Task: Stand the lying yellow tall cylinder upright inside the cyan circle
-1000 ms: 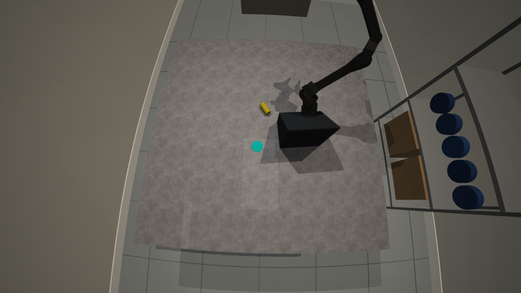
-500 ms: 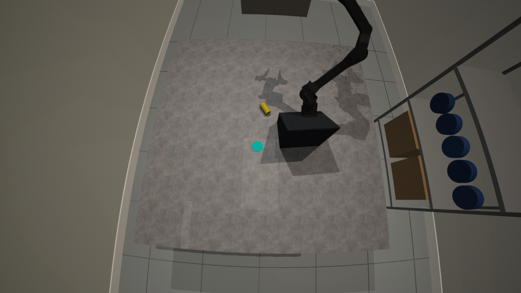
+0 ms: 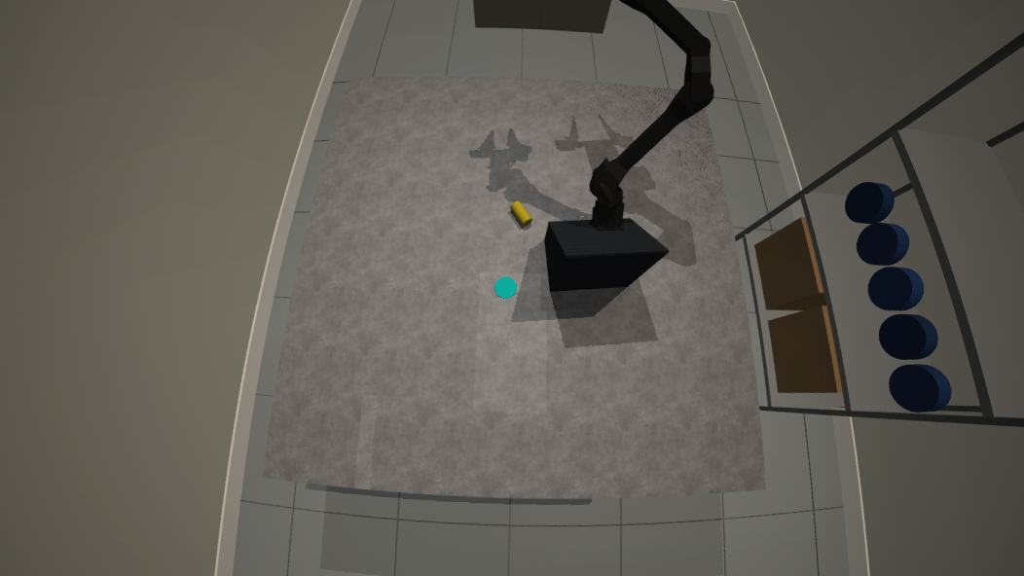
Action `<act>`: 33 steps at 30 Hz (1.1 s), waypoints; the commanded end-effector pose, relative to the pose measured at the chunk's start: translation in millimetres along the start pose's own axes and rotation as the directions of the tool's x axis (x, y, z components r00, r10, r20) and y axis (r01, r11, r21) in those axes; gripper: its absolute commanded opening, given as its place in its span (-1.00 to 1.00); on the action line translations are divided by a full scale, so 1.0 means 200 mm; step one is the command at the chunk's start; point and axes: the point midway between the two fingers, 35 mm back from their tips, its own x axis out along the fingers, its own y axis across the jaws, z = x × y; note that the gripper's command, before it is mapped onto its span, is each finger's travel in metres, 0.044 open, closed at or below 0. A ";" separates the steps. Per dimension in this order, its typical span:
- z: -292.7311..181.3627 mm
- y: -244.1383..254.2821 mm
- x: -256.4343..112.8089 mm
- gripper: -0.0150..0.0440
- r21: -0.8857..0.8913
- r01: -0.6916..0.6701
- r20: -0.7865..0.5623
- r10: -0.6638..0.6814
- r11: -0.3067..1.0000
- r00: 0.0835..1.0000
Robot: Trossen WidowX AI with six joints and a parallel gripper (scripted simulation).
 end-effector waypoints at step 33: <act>0.78 -1.39 -0.41 0.56 -0.836 0.539 0.396 -0.567 0.102 0.723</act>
